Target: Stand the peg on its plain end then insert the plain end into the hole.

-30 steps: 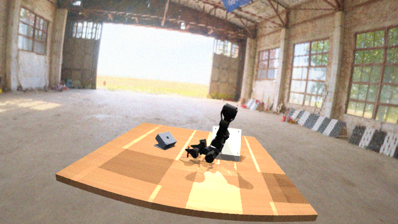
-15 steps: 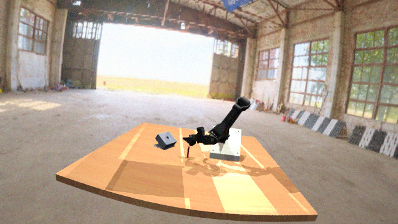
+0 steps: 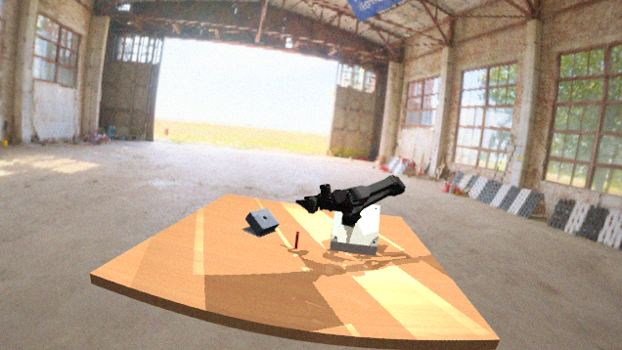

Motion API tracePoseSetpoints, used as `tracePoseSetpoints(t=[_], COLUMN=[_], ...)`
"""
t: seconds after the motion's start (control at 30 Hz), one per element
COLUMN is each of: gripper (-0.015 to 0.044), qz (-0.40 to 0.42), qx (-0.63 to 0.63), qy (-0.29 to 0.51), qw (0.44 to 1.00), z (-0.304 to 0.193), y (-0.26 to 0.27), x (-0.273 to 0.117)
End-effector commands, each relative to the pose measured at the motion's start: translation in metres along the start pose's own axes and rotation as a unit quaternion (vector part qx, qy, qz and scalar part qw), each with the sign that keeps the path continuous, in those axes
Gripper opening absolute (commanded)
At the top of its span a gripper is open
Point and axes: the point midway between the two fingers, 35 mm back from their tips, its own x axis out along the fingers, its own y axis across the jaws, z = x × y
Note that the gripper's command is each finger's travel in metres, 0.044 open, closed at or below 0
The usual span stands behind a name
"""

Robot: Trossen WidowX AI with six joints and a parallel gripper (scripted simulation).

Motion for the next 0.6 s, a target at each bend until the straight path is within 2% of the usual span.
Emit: tracePoseSetpoints(t=[0.0,0.57], gripper=[0.0440,0.0440], qz=[-0.004,-0.086], qx=[-0.025,-0.201], qy=[0.016,0.216], qw=[1.000,0.952], z=[-0.002,-0.036], y=[-0.002,-0.013], x=[-0.001,0.009])
